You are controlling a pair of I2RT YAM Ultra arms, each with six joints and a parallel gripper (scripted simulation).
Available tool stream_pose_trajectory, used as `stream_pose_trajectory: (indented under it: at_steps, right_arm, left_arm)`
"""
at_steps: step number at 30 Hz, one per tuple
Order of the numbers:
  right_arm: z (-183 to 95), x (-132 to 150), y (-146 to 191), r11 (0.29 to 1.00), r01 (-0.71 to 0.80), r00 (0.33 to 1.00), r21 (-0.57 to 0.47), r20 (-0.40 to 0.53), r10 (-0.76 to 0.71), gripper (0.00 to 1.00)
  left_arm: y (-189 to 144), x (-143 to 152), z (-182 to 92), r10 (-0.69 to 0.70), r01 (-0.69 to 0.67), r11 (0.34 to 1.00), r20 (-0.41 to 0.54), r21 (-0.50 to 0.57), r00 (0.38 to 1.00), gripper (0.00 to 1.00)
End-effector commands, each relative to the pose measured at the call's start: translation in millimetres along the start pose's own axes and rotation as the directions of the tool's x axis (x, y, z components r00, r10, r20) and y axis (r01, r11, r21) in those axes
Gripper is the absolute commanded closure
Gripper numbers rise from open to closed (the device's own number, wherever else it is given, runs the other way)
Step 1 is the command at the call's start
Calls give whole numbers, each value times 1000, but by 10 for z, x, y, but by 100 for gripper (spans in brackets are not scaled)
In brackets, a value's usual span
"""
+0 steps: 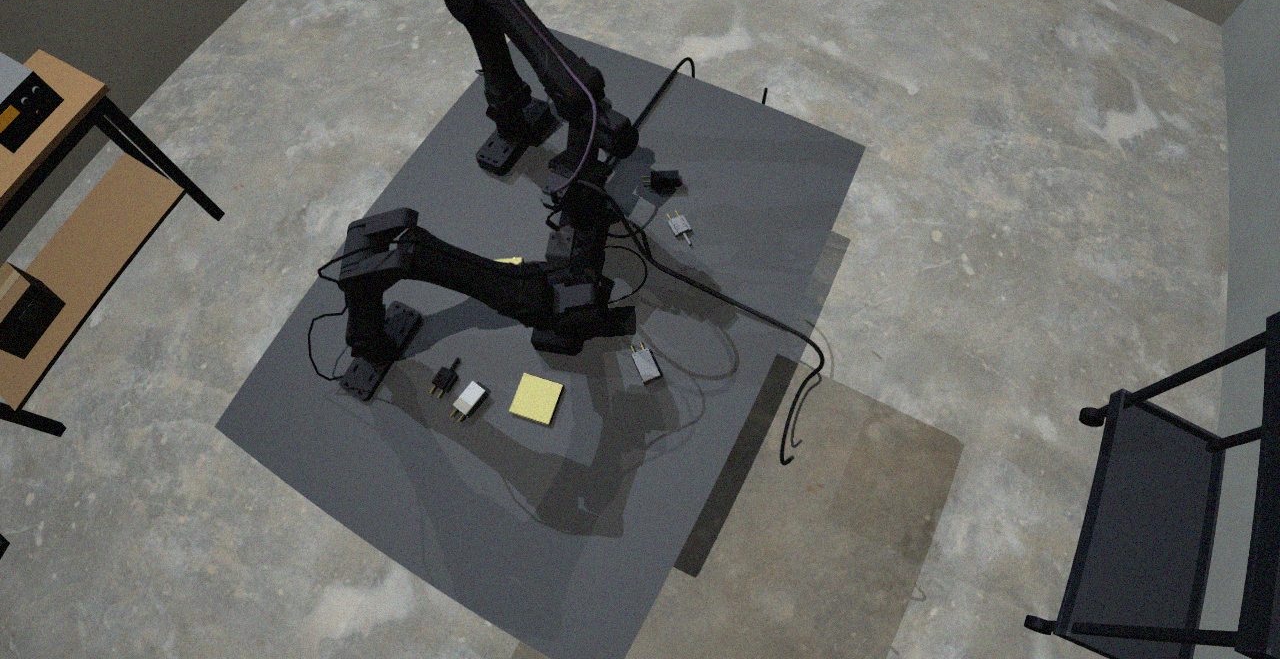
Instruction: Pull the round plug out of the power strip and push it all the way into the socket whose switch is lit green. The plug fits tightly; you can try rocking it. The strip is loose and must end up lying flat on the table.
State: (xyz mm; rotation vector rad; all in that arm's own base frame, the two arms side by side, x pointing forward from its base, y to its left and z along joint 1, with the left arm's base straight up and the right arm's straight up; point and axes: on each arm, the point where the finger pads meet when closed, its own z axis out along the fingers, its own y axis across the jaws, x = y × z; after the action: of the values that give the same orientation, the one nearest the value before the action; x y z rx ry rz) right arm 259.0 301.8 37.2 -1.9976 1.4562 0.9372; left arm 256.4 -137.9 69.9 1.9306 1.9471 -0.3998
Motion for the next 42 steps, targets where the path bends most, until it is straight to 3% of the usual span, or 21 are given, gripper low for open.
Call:
stream_pose_trajectory:
  at_steps: [1,5,9,15,17,22,28,42]
  right_arm:
    - [133,649,168,988,-152,963,-26,-229,142,28]
    - [118,628,154,989,-147,966,-23,-219,139,28]
    - [110,609,146,990,-142,968,-21,-211,135,28]
    - [2,274,7,999,-53,994,4,-91,53,28]
    - [2,274,7,999,-53,994,4,-91,53,28]
    - [-92,18,-69,1000,12,1000,28,-1,-12,28]
    - [47,299,79,997,-70,995,-21,-77,69,28]
    - [-6,196,30,999,-36,998,1,-56,36,28]
  left_arm:
    - [370,-505,-289,88,-73,994,191,-86,978,67]
    - [353,-468,-258,-31,16,998,253,60,967,67]
    - [304,-517,-304,24,-21,1000,237,-13,971,67]
    - [153,-426,-342,86,-76,989,75,-127,993,67]
    - [153,-426,-342,86,-76,989,75,-127,993,67]
    - [155,-361,-339,-22,20,999,60,32,998,67]
    - [175,-416,-360,-23,21,999,71,37,997,67]
    - [175,-416,-360,-23,21,999,71,37,997,67]
